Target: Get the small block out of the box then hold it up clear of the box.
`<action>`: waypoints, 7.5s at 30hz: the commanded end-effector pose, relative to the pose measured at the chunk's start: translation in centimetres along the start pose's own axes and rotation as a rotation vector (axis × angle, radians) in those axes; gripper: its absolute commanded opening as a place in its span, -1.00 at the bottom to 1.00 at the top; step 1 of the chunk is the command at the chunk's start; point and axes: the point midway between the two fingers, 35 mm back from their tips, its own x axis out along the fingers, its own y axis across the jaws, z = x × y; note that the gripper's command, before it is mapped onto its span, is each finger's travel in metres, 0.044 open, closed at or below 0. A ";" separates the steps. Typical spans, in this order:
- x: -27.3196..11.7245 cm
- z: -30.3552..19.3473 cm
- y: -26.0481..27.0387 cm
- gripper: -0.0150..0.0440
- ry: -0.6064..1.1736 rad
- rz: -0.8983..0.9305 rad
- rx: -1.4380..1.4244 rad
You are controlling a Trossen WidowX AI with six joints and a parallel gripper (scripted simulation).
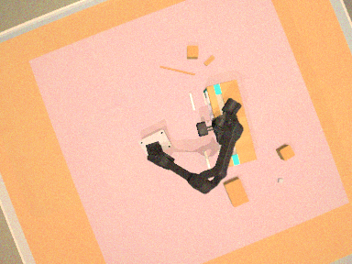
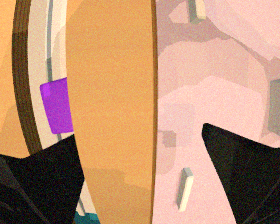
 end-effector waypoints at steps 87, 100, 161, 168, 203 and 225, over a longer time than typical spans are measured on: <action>-6.6 11.6 -0.6 0.47 0.229 0.180 0.823; -5.7 18.5 -4.2 0.47 0.405 0.263 1.485; 9.6 17.2 -4.1 0.03 0.411 0.266 1.553; 8.9 17.3 -4.0 -0.46 0.412 0.263 1.554; 2.4 16.4 -4.8 -0.49 0.253 0.321 0.781; 1.0 15.1 -5.5 -0.49 0.073 0.352 -0.156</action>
